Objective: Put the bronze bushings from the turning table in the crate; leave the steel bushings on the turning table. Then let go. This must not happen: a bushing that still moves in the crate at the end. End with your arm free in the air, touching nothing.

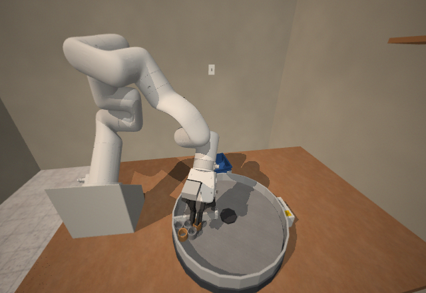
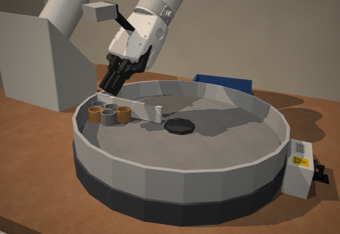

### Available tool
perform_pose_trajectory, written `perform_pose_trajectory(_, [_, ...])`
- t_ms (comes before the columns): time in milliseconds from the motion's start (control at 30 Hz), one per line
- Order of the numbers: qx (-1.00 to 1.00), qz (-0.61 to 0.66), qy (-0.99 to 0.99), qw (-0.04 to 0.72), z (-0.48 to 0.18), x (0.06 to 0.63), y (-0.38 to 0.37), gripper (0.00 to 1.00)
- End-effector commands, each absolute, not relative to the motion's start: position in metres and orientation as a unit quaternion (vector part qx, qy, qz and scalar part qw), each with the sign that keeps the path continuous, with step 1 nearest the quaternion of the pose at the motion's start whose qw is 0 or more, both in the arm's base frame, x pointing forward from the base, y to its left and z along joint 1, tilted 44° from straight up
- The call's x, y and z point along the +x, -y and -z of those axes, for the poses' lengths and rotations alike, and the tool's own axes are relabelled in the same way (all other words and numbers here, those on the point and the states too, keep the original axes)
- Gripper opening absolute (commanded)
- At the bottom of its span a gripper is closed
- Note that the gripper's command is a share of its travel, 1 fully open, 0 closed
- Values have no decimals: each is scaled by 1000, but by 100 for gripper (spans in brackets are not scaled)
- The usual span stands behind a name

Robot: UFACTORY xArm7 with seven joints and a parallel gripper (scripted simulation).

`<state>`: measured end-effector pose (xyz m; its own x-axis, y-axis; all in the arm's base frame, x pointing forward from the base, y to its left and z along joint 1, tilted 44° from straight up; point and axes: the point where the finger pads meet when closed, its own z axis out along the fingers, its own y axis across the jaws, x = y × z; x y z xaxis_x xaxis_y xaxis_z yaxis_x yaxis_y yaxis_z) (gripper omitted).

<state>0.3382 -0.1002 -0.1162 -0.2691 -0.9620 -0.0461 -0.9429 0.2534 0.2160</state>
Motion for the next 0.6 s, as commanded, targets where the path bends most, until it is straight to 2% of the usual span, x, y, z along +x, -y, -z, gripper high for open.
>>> perform_pose_trajectory(0, [602,99,791,47,116,339,102,10])
perform_pose_trajectory(567, [602,99,791,47,133,340,85,10])
